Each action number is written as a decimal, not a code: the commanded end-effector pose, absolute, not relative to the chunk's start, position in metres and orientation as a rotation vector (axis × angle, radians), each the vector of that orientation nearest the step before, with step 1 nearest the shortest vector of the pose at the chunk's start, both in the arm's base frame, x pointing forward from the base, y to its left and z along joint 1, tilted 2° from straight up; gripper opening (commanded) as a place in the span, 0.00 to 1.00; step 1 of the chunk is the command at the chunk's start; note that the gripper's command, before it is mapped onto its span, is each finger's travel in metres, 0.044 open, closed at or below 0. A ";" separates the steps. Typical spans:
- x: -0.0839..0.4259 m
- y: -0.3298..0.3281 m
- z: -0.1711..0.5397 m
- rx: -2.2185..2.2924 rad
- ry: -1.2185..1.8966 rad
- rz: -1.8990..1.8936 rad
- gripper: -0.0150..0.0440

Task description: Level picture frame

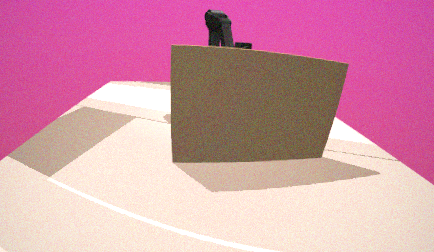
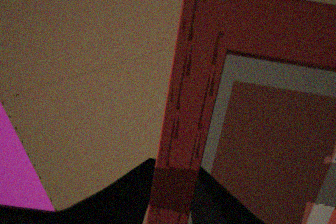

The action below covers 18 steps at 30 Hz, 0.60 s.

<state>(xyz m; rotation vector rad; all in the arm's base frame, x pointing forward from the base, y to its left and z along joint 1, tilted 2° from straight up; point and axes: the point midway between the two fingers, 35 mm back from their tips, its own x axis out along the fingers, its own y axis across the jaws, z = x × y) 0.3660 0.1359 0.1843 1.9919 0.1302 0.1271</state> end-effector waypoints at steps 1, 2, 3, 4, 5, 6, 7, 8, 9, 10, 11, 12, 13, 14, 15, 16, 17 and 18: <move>0.366 0.136 0.188 1.997 0.129 0.137 0.25; 0.366 0.136 0.188 1.997 0.129 0.137 0.25; 0.366 0.136 0.188 1.997 0.129 0.137 0.25; 0.366 0.136 0.188 1.997 0.129 0.137 0.25; 0.366 0.136 0.188 1.997 0.129 0.137 0.25; 0.366 0.136 0.188 1.997 0.129 0.137 0.25; 0.366 0.136 0.188 1.997 0.129 0.137 0.25; 0.366 0.136 0.188 1.997 0.129 0.137 0.25; 0.366 0.136 0.189 1.997 0.129 0.137 0.25; 0.366 0.136 0.189 1.997 0.129 0.137 0.25; 0.366 0.136 0.189 1.997 0.129 0.137 0.25; 0.366 0.136 0.189 1.997 0.129 0.137 0.25; 0.366 0.136 0.189 1.997 0.129 0.137 0.25; 0.366 0.135 0.189 1.997 0.129 0.137 0.25; 0.366 0.135 0.189 1.997 0.129 0.137 0.25; 0.366 0.135 0.189 1.997 0.129 0.137 0.25; 0.366 0.135 0.189 1.997 0.129 0.137 0.25; 0.366 0.135 0.189 1.997 0.129 0.137 0.25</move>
